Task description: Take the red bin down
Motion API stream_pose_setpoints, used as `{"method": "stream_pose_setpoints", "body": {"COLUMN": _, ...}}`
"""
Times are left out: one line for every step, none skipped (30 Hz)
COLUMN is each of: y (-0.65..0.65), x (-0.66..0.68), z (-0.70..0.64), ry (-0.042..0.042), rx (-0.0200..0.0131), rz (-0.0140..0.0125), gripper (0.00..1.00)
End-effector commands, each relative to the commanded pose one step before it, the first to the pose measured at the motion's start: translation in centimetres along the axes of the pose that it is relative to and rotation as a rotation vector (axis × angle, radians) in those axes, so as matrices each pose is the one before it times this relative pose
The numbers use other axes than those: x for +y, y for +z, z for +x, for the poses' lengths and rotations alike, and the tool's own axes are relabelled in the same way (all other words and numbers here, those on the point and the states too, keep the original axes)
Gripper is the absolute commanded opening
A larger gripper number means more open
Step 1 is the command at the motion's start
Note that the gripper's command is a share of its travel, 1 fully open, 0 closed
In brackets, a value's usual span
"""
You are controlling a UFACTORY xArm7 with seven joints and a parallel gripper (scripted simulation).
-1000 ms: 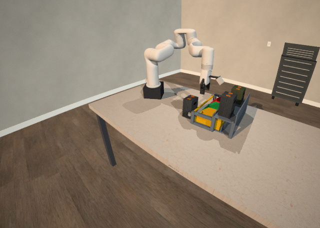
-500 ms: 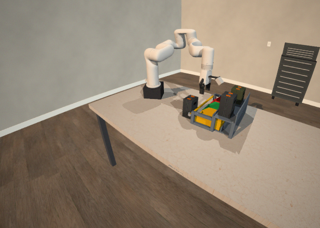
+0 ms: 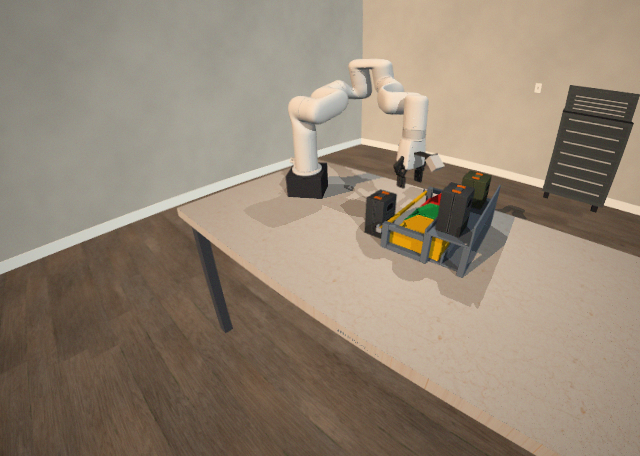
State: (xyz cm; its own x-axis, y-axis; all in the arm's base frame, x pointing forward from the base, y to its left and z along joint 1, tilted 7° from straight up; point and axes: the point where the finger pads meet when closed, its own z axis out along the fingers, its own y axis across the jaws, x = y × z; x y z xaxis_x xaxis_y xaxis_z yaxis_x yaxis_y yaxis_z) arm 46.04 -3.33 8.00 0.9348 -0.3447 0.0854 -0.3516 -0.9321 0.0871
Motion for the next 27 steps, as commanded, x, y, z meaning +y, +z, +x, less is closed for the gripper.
{"method": "stream_pose_setpoints", "body": {"y": -0.167, "x": -0.018, "z": 0.103, "ry": 0.10130, "rx": 0.00380, "rz": 0.00150, "gripper": 1.00}}
{"method": "stream_pose_setpoints", "body": {"y": -0.001, "x": 0.001, "z": 0.000, "ry": 0.05200, "rx": 0.00002, "rz": -0.00006, "gripper": 1.00}}
{"method": "stream_pose_setpoints", "body": {"y": -0.001, "x": 0.001, "z": 0.000, "ry": 0.05200, "rx": 0.00002, "rz": -0.00006, "gripper": 1.00}}
{"method": "stream_pose_setpoints", "body": {"y": -0.001, "x": 0.001, "z": 0.000, "ry": 0.05200, "rx": 0.00002, "rz": -0.00006, "gripper": 1.00}}
{"method": "stream_pose_setpoints", "body": {"y": 0.000, "x": 0.000, "z": 0.000, "ry": 0.00000, "rx": 0.00000, "rz": 0.00000, "gripper": 1.00}}
{"method": "stream_pose_setpoints", "body": {"y": 0.000, "x": 0.000, "z": 0.000, "ry": 0.00000, "rx": 0.00000, "rz": 0.00000, "gripper": 1.00}}
{"method": "stream_pose_setpoints", "body": {"y": 0.000, "x": 0.000, "z": 0.000, "ry": 0.00000, "rx": 0.00000, "rz": 0.00000, "gripper": 1.00}}
{"method": "stream_pose_setpoints", "body": {"y": 0.000, "x": 0.000, "z": 0.000, "ry": 0.00000, "rx": 0.00000, "rz": 0.00000, "gripper": 1.00}}
{"method": "stream_pose_setpoints", "body": {"y": 0.000, "x": 0.000, "z": 0.000, "ry": 0.00000, "rx": 0.00000, "rz": 0.00000, "gripper": 1.00}}
{"method": "stream_pose_setpoints", "body": {"y": 0.000, "x": 0.000, "z": 0.000, "ry": 0.00000, "rx": 0.00000, "rz": 0.00000, "gripper": 1.00}}
{"method": "stream_pose_setpoints", "body": {"y": 0.000, "x": 0.000, "z": 0.000, "ry": 0.00000, "rx": 0.00000, "rz": 0.00000, "gripper": 1.00}}
{"method": "stream_pose_setpoints", "body": {"y": 0.000, "x": 0.000, "z": 0.000, "ry": 0.00000, "rx": 0.00000, "rz": 0.00000, "gripper": 1.00}}
{"method": "stream_pose_setpoints", "body": {"y": 0.000, "x": 0.000, "z": 0.000, "ry": 0.00000, "rx": 0.00000, "rz": 0.00000, "gripper": 1.00}}
{"method": "stream_pose_setpoints", "body": {"y": 0.000, "x": 0.000, "z": 0.000, "ry": 0.00000, "rx": 0.00000, "rz": 0.00000, "gripper": 1.00}}
{"method": "stream_pose_setpoints", "body": {"y": 0.000, "x": 0.000, "z": 0.000, "ry": 0.00000, "rx": 0.00000, "rz": 0.00000, "gripper": 1.00}}
{"method": "stream_pose_setpoints", "body": {"y": 0.000, "x": 0.000, "z": 0.000, "ry": 0.00000, "rx": 0.00000, "rz": 0.00000, "gripper": 1.00}}
{"method": "stream_pose_setpoints", "body": {"y": 0.000, "x": -0.003, "z": -0.001, "ry": 0.04441, "rx": 0.00015, "rz": 0.00118, "gripper": 1.00}}
{"method": "stream_pose_setpoints", "body": {"y": 0.000, "x": 0.001, "z": 0.000, "ry": 0.05200, "rx": 0.00004, "rz": -0.00012, "gripper": 1.00}}
{"method": "stream_pose_setpoints", "body": {"y": 0.000, "x": 0.001, "z": 0.000, "ry": 0.05200, "rx": 0.00004, "rz": -0.00012, "gripper": 1.00}}
{"method": "stream_pose_setpoints", "body": {"y": 0.000, "x": 0.001, "z": 0.000, "ry": 0.05200, "rx": 0.00004, "rz": -0.00012, "gripper": 1.00}}
{"method": "stream_pose_setpoints", "body": {"y": 0.000, "x": 0.001, "z": 0.000, "ry": 0.05200, "rx": 0.00004, "rz": -0.00012, "gripper": 1.00}}
{"method": "stream_pose_setpoints", "body": {"y": 0.000, "x": 0.000, "z": 0.000, "ry": 0.00000, "rx": 0.00000, "rz": 0.00000, "gripper": 1.00}}
{"method": "stream_pose_setpoints", "body": {"y": 0.000, "x": 0.000, "z": 0.000, "ry": 0.00000, "rx": 0.00000, "rz": 0.00000, "gripper": 1.00}}
{"method": "stream_pose_setpoints", "body": {"y": 0.000, "x": 0.000, "z": 0.000, "ry": 0.00000, "rx": 0.00000, "rz": 0.00000, "gripper": 1.00}}
{"method": "stream_pose_setpoints", "body": {"y": 0.000, "x": 0.000, "z": 0.000, "ry": 0.00000, "rx": 0.00000, "rz": 0.00000, "gripper": 1.00}}
{"method": "stream_pose_setpoints", "body": {"y": 0.000, "x": 0.000, "z": 0.000, "ry": 0.00000, "rx": 0.00000, "rz": 0.00000, "gripper": 1.00}}
{"method": "stream_pose_setpoints", "body": {"y": 0.000, "x": 0.000, "z": 0.000, "ry": 0.00000, "rx": 0.00000, "rz": 0.00000, "gripper": 1.00}}
